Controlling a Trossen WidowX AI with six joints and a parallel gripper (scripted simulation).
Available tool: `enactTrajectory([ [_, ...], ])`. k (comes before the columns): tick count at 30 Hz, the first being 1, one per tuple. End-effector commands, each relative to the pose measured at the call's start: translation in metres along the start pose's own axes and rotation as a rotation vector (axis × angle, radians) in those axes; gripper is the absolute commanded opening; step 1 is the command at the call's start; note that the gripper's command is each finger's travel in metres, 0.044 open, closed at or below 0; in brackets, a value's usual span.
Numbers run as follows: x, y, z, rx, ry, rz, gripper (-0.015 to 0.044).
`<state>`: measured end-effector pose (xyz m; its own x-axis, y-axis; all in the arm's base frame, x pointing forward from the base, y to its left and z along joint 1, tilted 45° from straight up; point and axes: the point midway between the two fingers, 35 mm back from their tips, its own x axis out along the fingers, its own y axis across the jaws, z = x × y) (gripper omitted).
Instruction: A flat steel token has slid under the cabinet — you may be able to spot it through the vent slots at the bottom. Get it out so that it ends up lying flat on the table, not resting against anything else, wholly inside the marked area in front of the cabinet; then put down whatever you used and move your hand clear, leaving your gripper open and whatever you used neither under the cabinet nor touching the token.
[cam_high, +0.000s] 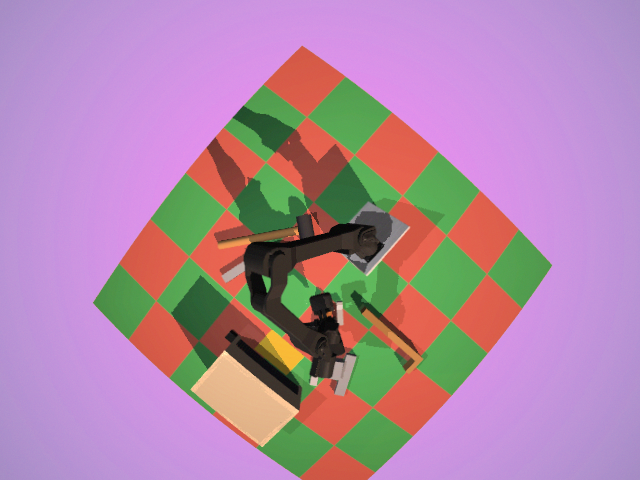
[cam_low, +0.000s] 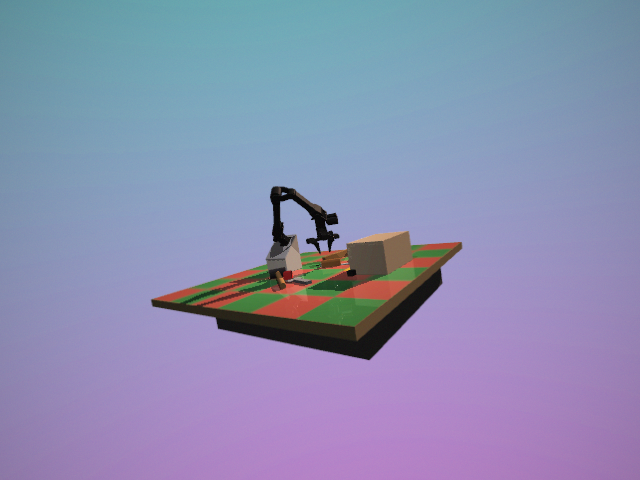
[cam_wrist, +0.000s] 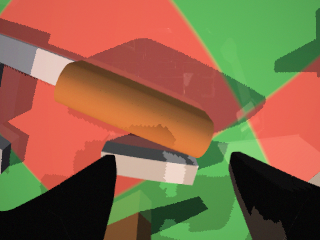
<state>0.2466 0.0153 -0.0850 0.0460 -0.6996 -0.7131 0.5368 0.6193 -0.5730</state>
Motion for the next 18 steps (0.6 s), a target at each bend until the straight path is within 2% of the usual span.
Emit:
enactTrajectory([
  [1,-0.0003,0.0001,-0.0002,0.039,0.003,0.001,0.027],
  [18,-0.0002,0.0,-0.0001,0.172,0.003,0.001,0.027],
])
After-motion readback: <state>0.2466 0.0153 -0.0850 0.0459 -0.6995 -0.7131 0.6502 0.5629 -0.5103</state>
